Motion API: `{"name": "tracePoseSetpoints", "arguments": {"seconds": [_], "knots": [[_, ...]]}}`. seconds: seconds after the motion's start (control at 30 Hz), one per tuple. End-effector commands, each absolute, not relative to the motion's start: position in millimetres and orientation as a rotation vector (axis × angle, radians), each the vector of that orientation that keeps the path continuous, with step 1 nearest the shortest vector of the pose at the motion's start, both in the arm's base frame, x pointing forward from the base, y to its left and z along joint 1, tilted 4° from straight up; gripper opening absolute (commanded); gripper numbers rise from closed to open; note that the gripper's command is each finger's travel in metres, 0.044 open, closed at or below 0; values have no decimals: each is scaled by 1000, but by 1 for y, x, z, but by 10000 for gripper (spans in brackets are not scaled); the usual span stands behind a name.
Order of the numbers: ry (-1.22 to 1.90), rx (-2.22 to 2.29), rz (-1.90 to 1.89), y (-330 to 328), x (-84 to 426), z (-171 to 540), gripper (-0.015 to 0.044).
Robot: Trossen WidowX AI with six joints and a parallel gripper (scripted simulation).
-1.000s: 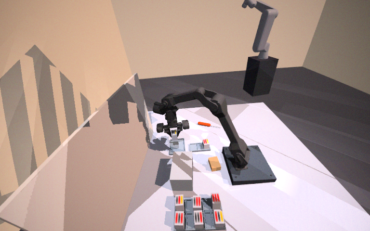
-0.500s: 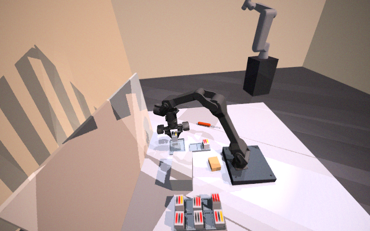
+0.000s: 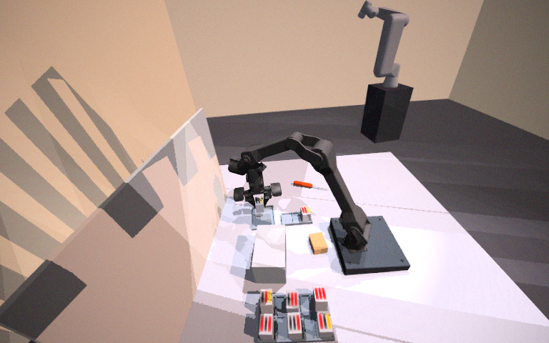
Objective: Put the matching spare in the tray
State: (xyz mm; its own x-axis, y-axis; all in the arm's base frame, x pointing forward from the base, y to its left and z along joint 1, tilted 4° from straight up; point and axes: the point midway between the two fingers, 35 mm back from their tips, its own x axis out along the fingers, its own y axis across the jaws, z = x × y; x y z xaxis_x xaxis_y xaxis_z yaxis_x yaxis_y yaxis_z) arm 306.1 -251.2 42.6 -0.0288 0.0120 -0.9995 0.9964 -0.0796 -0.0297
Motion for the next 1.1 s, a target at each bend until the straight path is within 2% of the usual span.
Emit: {"name": "tracePoseSetpoints", "arguments": {"seconds": [0.0, 1.07], "knots": [[1205, 1268, -1287, -250, 305, 38, 0], [1205, 1268, -1287, -247, 301, 15, 0]]}}
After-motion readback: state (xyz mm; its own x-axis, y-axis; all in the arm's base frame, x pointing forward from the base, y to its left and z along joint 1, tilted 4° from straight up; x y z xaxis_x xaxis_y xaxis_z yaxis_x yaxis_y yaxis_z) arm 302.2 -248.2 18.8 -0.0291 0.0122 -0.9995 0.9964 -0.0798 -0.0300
